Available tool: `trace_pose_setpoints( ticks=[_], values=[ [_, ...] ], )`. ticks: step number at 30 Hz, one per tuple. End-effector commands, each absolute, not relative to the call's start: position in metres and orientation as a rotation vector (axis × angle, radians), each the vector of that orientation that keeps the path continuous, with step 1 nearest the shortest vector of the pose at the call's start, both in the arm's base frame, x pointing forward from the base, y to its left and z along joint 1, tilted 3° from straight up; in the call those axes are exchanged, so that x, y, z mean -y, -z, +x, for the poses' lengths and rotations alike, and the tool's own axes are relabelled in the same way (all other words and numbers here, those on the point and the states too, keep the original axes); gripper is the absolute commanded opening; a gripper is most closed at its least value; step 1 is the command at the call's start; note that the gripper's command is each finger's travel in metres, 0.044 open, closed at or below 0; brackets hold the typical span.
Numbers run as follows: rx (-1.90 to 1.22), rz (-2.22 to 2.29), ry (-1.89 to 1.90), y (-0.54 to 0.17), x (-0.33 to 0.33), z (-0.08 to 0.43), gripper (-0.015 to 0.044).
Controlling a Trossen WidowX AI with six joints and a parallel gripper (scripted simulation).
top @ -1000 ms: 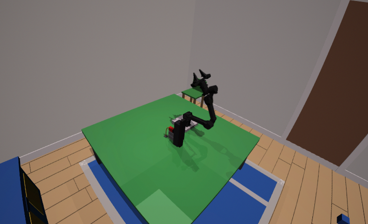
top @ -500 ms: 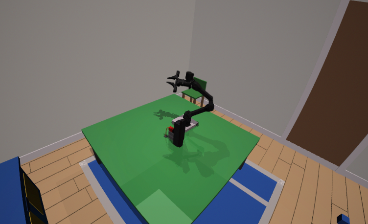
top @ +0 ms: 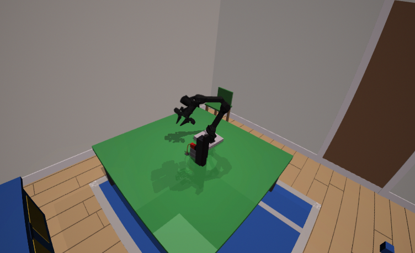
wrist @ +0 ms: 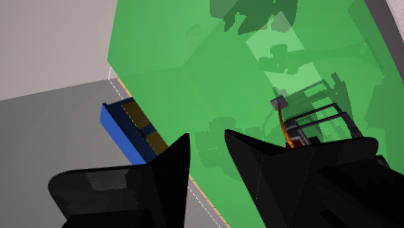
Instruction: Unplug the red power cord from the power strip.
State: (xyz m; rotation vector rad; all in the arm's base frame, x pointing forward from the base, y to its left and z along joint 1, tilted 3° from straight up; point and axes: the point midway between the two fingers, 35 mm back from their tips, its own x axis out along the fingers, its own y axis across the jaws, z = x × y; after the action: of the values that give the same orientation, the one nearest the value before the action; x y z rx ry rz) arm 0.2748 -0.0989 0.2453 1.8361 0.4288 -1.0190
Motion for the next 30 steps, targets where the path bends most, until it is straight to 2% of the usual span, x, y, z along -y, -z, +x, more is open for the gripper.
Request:
trace_pose_setpoints(
  ticks=[1,8,30],
  values=[
    [-0.749,1.628,1.073,-0.204,0.065,0.279,0.0160],
    [-1.294,1.163,1.075,-0.143,0.004,0.262,0.0160],
    [-1.307,1.152,1.073,-0.143,-0.019,0.259,0.0160]
  ],
)
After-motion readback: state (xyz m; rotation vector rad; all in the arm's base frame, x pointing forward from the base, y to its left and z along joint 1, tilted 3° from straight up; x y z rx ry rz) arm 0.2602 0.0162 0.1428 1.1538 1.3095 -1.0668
